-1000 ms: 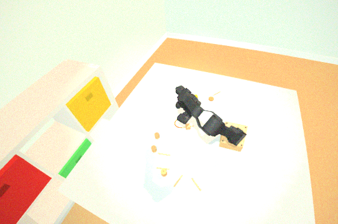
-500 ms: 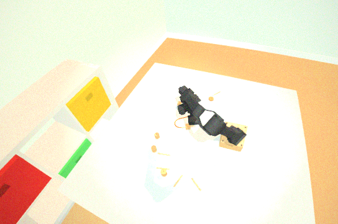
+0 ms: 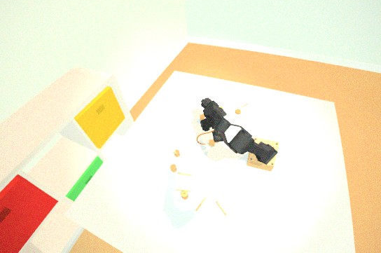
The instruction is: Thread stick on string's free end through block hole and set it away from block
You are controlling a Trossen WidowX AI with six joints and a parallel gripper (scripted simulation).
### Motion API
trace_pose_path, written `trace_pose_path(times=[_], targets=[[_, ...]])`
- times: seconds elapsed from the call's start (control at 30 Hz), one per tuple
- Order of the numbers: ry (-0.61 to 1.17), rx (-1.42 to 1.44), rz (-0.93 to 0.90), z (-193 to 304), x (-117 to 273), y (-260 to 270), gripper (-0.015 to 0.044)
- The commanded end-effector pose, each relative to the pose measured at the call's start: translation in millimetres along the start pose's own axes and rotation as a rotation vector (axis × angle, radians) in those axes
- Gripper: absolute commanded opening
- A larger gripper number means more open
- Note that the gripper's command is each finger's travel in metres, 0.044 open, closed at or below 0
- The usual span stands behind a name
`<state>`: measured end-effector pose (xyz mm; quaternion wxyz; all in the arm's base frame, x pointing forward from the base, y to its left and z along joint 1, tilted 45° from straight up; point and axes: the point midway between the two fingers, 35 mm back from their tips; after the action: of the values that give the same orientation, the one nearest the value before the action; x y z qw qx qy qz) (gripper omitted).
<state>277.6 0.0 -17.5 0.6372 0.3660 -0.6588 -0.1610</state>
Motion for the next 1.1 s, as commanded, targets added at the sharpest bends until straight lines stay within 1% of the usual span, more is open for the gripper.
trace_pose_path(times=[0.0, 1.07], targets=[[0.007, -0.01, -0.009, 3, -10, 1, 0.0121], [0.006, -0.009, -0.012, 3, -63, 3, 0.0121]])
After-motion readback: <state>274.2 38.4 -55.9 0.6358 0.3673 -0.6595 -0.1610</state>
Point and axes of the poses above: the point midway between the two fingers, 35 mm back from their tips, its own x axis back along the fingers, its own y axis across the jaws, z = x × y, and after that the axes turned 15 degrees about -x, right-handed
